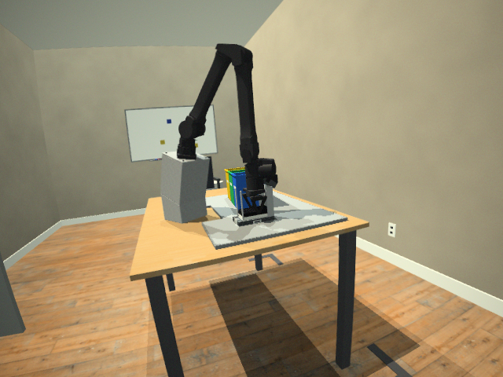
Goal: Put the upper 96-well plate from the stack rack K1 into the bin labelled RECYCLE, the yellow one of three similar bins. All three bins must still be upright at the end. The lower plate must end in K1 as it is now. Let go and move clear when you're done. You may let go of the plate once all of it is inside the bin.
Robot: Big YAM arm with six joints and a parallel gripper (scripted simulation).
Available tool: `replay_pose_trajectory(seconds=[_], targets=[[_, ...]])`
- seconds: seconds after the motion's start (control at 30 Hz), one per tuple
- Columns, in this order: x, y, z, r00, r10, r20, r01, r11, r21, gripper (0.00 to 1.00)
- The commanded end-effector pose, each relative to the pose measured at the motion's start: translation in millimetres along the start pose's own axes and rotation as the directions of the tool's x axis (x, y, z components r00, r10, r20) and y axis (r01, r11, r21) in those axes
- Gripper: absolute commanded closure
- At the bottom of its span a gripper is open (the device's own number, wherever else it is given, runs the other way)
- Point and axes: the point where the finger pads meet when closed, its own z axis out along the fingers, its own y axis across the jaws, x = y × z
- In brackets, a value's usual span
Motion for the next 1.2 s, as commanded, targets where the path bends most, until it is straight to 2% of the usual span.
replay_pose_trajectory(seconds=[0.0,0.3,0.33,0.37,0.4,1.17], targets=[[5,-3,6.6,1.000,0.008,-0.009,-0.008,1.000,-0.002,1.00],[5,-3,6.6,1.000,0.008,-0.009,-0.008,1.000,-0.002,1.00],[10,2,4.8,1.000,0.008,-0.024,-0.008,1.000,-0.016,1.00],[4,-6,-5.8,1.000,0.011,-0.004,-0.011,1.000,0.004,1.00],[5,-5,-8.2,1.000,0.012,-0.004,-0.012,1.000,0.003,1.00],[0,0,-40.0,1.000,0.007,-0.001,-0.007,1.000,0.002,1.00]])
